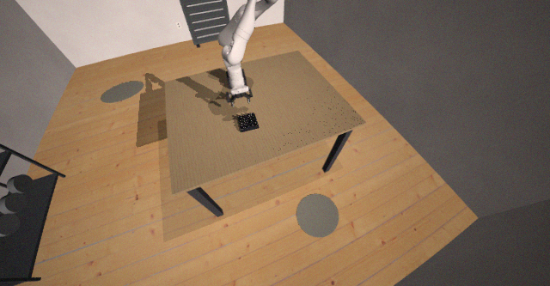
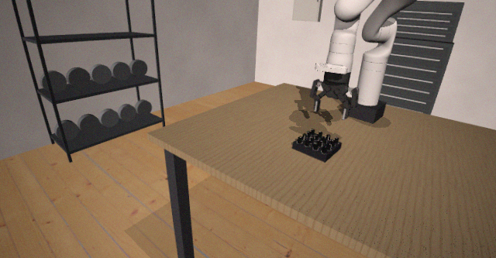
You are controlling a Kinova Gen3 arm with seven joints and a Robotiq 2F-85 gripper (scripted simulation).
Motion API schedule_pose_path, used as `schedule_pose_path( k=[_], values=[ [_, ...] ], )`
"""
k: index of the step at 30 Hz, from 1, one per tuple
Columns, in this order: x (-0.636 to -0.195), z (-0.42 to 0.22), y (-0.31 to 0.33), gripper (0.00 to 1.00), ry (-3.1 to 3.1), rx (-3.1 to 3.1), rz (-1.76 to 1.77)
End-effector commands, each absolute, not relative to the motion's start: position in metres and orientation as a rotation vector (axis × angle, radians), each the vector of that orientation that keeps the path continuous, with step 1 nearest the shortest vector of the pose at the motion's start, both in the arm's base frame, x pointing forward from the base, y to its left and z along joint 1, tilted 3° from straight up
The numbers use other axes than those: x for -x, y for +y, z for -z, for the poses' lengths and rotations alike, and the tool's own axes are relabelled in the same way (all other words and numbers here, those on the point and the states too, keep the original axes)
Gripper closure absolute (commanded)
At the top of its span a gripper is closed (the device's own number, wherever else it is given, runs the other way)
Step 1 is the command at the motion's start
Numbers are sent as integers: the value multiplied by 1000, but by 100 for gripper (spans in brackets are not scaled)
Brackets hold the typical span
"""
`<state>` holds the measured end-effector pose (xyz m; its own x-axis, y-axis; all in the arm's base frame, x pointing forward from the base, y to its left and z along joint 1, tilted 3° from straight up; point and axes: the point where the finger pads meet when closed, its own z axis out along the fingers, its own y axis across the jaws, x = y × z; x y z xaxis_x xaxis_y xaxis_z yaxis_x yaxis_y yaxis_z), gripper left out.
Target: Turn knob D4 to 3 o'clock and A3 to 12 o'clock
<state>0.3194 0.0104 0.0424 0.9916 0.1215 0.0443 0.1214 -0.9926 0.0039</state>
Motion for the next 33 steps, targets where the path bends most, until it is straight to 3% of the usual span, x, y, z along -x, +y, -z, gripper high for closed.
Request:
schedule_pose_path(
  k=[1, 33],
  values=[
    [-320, -43, 11, 0, 204, -3130, -79],
    [-324, -43, 11, 0, 94, -3138, -82]
  ],
)
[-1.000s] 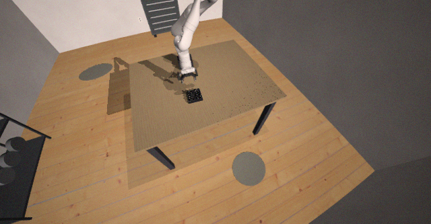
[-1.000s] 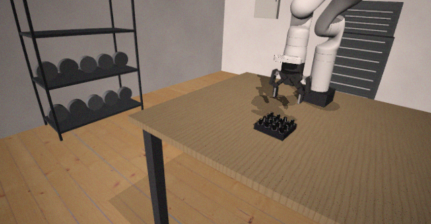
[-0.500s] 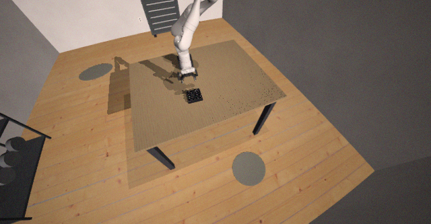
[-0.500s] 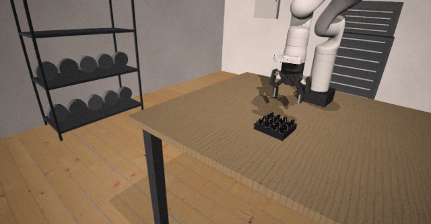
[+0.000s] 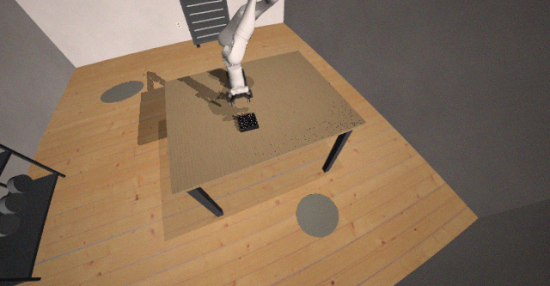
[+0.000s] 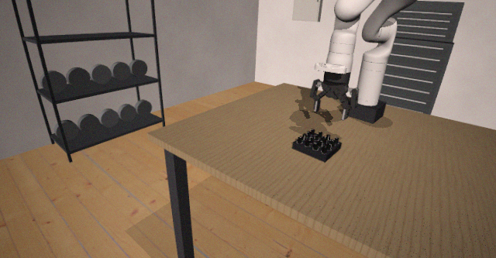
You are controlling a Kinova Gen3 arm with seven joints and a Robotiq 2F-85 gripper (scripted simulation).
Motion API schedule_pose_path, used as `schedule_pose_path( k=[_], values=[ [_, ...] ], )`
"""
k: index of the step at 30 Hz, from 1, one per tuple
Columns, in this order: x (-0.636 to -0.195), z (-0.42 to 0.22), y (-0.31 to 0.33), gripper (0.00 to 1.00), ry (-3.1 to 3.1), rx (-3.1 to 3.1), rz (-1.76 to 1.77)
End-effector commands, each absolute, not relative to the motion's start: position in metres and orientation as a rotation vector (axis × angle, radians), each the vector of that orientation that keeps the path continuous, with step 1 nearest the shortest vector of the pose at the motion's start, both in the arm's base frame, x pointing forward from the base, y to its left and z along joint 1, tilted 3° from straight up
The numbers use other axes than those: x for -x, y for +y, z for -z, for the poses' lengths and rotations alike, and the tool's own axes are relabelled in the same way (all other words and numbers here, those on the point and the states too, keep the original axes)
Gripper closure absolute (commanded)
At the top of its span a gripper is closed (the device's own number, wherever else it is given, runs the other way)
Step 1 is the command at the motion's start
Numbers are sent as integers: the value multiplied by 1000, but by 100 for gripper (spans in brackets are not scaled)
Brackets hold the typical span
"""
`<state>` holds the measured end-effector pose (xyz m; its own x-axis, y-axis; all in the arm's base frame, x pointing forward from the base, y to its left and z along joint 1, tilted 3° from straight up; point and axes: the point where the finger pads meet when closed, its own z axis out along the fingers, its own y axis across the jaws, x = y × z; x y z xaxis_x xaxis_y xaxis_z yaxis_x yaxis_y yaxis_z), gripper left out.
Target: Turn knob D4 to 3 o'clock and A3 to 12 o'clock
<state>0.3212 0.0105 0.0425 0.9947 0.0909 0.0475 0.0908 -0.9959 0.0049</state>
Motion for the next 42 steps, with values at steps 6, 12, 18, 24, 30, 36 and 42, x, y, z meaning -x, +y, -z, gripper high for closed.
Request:
schedule_pose_path(
  k=[6, 12, 18, 24, 30, 36, 42],
  values=[
    [-326, -43, 12, 0, 1, -3141, -80],
    [-329, -44, 14, 0, -196, -3139, -76],
    [-333, -45, 16, 0, -453, -3118, -71],
    [-336, -46, 17, 0, -649, -3086, -68],
    [-342, -48, 20, 0, -961, -3008, -64],
    [-346, -50, 24, 0, -1217, -2918, -62],
    [-351, -53, 28, 0, -1457, -2809, -60]
  ],
)
